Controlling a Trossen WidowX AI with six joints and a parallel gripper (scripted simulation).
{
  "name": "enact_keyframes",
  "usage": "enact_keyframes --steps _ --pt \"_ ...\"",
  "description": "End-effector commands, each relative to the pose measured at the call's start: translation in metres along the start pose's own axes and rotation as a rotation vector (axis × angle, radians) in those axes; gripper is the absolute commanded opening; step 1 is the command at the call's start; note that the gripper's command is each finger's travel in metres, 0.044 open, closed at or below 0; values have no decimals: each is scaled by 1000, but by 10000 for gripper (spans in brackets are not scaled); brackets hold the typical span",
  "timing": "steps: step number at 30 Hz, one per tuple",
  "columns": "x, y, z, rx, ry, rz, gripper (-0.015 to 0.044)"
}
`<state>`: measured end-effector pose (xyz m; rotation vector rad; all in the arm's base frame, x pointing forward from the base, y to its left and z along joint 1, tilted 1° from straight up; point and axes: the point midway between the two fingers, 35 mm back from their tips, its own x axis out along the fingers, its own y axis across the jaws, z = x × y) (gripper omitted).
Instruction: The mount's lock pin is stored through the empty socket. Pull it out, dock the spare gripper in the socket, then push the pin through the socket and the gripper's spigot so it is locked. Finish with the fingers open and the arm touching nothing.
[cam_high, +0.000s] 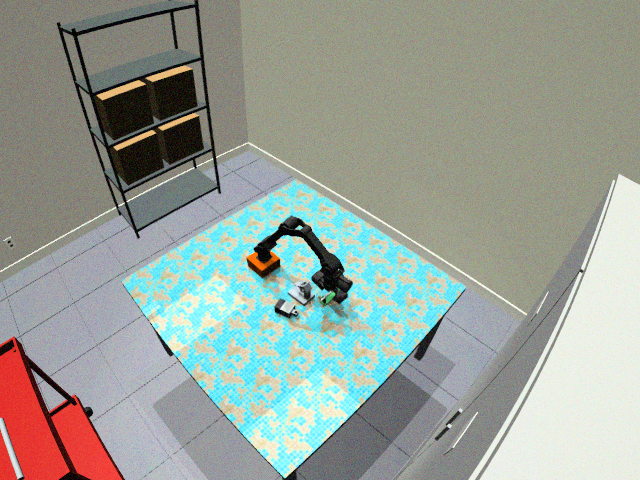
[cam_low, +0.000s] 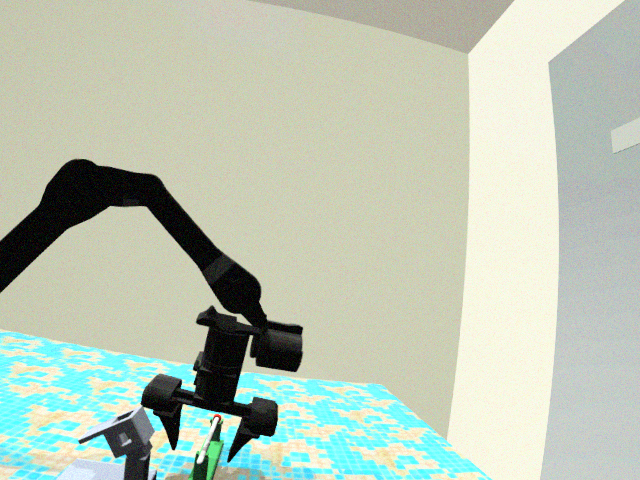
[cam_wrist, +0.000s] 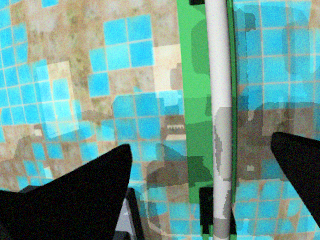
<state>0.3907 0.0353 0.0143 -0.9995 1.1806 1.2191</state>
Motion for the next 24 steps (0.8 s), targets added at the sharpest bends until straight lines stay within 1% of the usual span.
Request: enact_keyframes --steps 1,24 --pt "-11 0 2 -1 -1 -5 440" --pt "-42 20 3 14 14 94 440"
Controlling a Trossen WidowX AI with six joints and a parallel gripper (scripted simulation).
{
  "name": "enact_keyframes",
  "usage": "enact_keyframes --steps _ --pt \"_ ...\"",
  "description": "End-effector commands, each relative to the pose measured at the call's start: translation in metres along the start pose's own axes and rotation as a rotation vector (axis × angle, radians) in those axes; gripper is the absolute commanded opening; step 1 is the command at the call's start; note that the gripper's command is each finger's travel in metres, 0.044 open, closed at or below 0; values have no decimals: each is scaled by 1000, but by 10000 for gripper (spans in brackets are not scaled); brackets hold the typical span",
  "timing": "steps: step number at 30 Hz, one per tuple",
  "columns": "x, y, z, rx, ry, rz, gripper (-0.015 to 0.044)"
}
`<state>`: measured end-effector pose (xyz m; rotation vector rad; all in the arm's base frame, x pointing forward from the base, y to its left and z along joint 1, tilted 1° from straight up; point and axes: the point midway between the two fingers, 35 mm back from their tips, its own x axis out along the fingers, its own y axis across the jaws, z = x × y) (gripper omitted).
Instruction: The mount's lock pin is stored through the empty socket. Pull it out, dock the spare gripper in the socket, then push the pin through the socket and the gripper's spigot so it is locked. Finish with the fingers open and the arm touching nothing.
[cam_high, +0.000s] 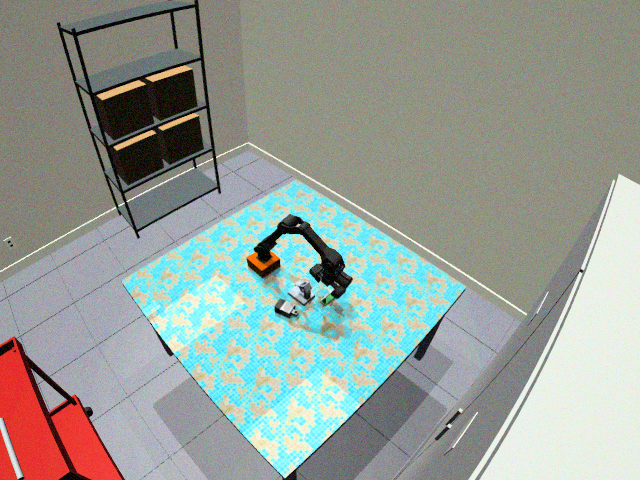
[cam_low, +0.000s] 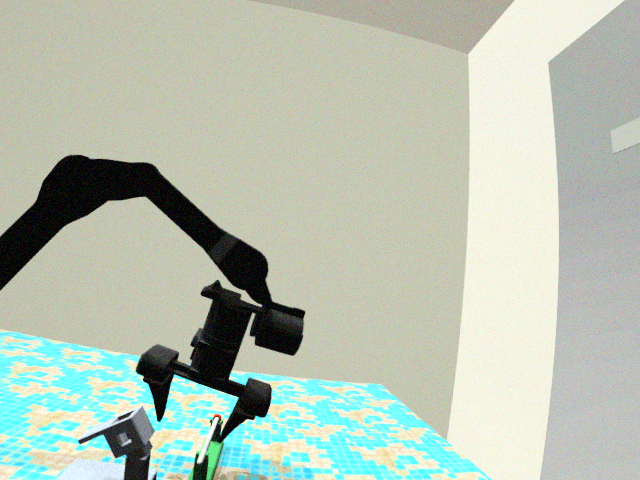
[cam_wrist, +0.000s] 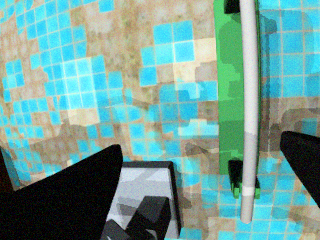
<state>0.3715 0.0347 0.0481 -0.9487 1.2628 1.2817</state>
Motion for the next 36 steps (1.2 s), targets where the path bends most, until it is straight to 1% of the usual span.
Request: enact_keyframes --steps 1,26,27,28,31,36 --pt "-10 2 1 -1 -1 -4 440" --pt "-51 23 4 13 12 85 440" --pt "-42 22 3 14 13 91 440" --pt "-44 22 3 14 13 88 440" --pt "-60 25 6 20 8 67 440" --pt "-100 36 10 33 -5 14 440"
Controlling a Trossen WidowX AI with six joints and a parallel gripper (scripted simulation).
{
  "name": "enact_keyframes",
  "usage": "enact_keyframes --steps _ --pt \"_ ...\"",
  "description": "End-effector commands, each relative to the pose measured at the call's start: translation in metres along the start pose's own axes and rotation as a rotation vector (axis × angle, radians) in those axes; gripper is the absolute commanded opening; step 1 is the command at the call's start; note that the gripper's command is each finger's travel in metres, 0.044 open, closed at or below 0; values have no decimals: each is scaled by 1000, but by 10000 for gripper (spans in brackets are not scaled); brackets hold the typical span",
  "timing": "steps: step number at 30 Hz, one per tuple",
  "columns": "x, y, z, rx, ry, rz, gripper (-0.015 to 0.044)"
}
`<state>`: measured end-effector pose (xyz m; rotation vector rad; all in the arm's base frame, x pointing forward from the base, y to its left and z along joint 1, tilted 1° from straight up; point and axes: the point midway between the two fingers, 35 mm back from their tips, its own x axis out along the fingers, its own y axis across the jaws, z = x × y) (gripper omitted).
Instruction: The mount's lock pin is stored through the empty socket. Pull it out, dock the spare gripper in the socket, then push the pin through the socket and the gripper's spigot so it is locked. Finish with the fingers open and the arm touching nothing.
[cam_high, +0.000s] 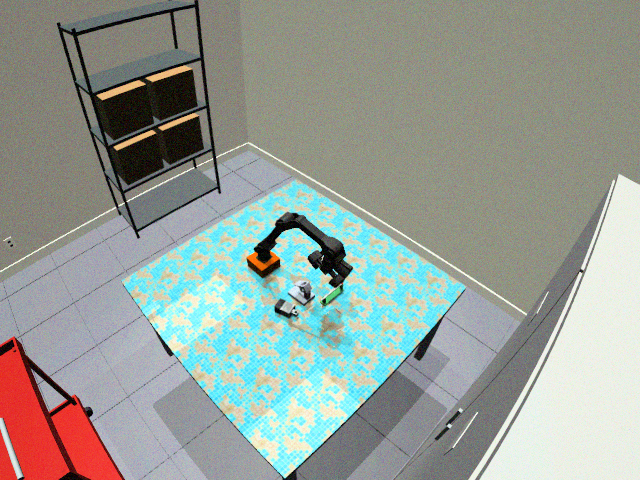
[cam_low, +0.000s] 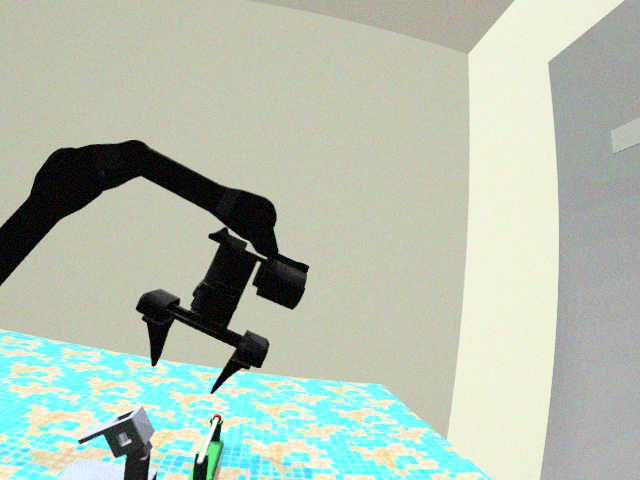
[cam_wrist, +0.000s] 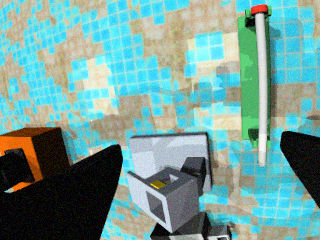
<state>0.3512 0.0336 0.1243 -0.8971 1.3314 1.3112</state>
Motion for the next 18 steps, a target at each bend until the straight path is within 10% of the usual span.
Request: enact_keyframes --steps 1,18 --pt "-29 8 4 4 -17 -60 440" --pt "-14 26 -147 825 -362 -456 440"
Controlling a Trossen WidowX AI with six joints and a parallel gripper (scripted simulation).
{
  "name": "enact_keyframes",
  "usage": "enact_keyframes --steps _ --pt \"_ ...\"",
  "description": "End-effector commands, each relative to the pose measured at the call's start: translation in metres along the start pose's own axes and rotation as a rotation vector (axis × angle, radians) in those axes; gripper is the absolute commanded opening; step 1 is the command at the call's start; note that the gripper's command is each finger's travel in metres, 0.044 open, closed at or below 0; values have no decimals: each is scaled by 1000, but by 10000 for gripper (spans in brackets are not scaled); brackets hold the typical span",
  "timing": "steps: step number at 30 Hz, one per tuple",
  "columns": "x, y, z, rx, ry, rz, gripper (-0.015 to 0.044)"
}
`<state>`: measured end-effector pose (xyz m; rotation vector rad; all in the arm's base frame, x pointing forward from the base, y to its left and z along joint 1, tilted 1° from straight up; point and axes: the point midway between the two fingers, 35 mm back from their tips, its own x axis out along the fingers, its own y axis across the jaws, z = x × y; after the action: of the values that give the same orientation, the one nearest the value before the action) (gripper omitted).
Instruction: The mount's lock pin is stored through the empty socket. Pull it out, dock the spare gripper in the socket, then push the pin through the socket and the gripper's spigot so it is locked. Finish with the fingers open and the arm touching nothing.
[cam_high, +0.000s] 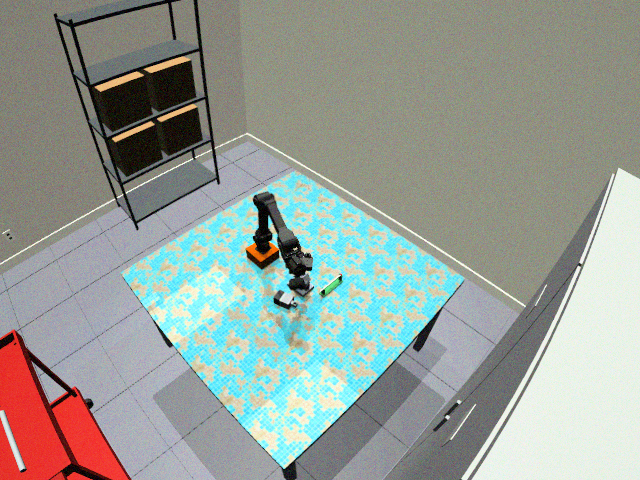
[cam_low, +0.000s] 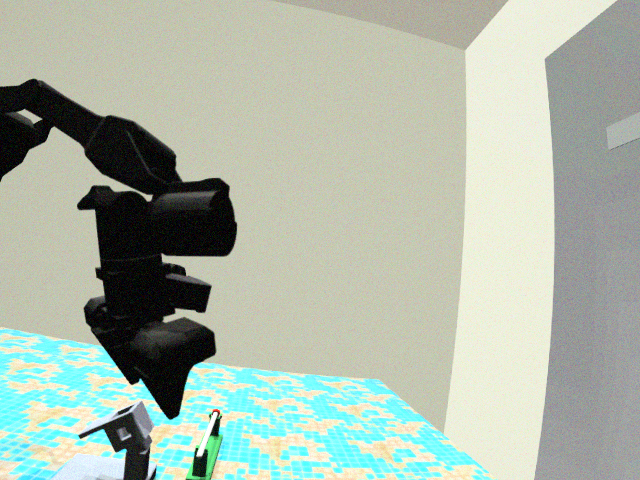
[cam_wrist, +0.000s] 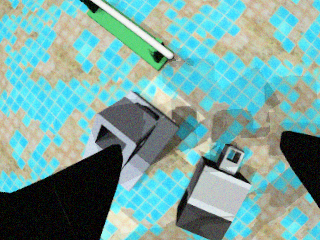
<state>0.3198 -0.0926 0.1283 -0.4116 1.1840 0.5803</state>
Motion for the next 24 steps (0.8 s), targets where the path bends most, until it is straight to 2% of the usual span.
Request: enact_keyframes --steps 1,6,13,24 --pt "-7 -8 -31 184 -91 -102 440" --pt "-13 -13 -74 420 -204 -235 440" --pt "-10 -14 -77 428 -208 -240 440" --pt "52 -20 -99 428 -207 -240 440"
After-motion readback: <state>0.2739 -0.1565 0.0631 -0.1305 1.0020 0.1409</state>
